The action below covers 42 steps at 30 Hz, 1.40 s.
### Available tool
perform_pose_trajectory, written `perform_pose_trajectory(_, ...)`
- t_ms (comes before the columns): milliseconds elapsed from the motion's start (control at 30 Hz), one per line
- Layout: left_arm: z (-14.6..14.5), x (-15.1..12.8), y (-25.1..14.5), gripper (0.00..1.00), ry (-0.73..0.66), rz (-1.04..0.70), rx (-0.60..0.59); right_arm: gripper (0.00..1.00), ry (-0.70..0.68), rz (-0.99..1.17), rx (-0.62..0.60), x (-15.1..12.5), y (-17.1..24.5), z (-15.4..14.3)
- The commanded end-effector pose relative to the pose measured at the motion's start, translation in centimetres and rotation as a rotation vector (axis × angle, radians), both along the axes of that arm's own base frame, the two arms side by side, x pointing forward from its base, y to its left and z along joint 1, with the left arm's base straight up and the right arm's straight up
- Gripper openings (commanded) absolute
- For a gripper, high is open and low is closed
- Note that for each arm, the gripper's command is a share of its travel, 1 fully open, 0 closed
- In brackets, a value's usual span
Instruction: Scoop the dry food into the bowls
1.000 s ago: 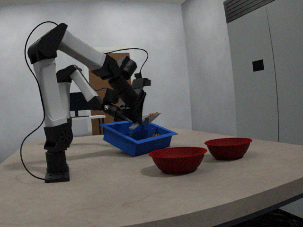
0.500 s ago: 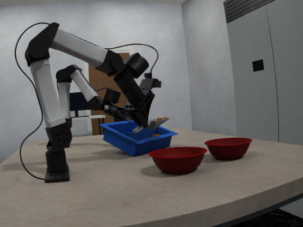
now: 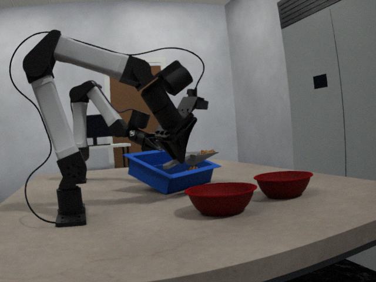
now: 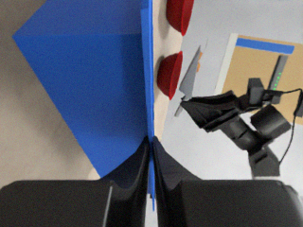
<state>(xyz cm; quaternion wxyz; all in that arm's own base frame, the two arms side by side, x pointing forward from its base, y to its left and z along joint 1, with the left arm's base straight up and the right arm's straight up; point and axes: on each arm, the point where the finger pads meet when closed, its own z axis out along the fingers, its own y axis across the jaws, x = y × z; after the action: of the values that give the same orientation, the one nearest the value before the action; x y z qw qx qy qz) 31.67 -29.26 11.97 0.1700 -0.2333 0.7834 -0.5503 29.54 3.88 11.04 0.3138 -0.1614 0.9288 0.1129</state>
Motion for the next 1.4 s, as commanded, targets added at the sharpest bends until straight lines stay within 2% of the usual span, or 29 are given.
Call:
perform_pose_trajectory(0, 4.6, 0.8, -0.7, 0.0, -0.143, -0.031, -0.052, 0.0, -0.002, 0.008, 0.016, -1.0, -1.4, 0.5)
perform_pose_trajectory(133, 4.6, 0.8, -0.7, 0.0, -0.143, -0.031, -0.052, 0.0, 0.015, -0.017, 0.023, -1.7, -2.4, 0.1)
perform_pose_trajectory(167, 4.6, 0.8, -0.7, 0.0, -0.143, -0.031, -0.052, 0.0, -0.015, -0.028, 0.021, -1.1, -3.0, 1.2)
perform_pose_trajectory(233, 4.6, 0.8, -0.7, 0.0, -0.143, -0.031, -0.052, 0.0, -0.022, -0.053, 0.023, -1.2, -4.2, 1.5)
perform_pose_trajectory(367, 4.6, 0.8, -0.7, 0.0, -0.143, -0.031, -0.052, 0.0, 0.026, -0.111, 0.043, -3.0, -6.1, -0.2)
perform_pose_trajectory(467, 4.6, 0.8, -0.7, 0.0, -0.143, -0.031, -0.052, 0.0, -0.009, -0.153, 0.038, -2.8, -8.1, 0.9)
perform_pose_trajectory(567, 4.6, 0.8, -0.7, 0.0, -0.143, -0.031, -0.052, 0.0, 0.027, -0.199, 0.058, -4.3, -9.3, -0.4)
perform_pose_trajectory(700, 4.6, 0.8, -0.7, 0.0, -0.143, -0.031, -0.052, 0.0, 0.001, -0.229, 0.053, -4.2, -10.6, 0.5)
perform_pose_trajectory(800, 4.6, 0.8, -0.7, 0.0, -0.143, -0.031, -0.052, 0.0, 0.018, -0.272, 0.066, -4.8, -12.0, -0.2)
perform_pose_trajectory(833, 4.6, 0.8, -0.7, 0.0, -0.143, -0.031, -0.052, 0.0, 0.048, -0.293, 0.085, -5.7, -12.3, -1.3)
perform_pose_trajectory(933, 4.6, 0.8, -0.7, 0.0, -0.143, -0.031, -0.052, 0.0, 0.004, -0.337, 0.07, -5.7, -14.4, -0.1)
perform_pose_trajectory(1033, 4.6, 0.8, -0.7, 0.0, -0.143, -0.031, -0.052, 0.0, 0.032, -0.388, 0.097, -7.2, -15.3, -1.4)
perform_pose_trajectory(1133, 4.6, 0.8, -0.7, 0.0, -0.143, -0.031, -0.052, 0.0, -0.016, -0.419, 0.073, -6.9, -17.1, 0.0)
perform_pose_trajectory(1367, 4.6, 0.8, -0.7, 0.0, -0.143, -0.031, -0.052, 0.0, -0.02, -0.445, 0.068, -6.6, -17.3, 0.1)
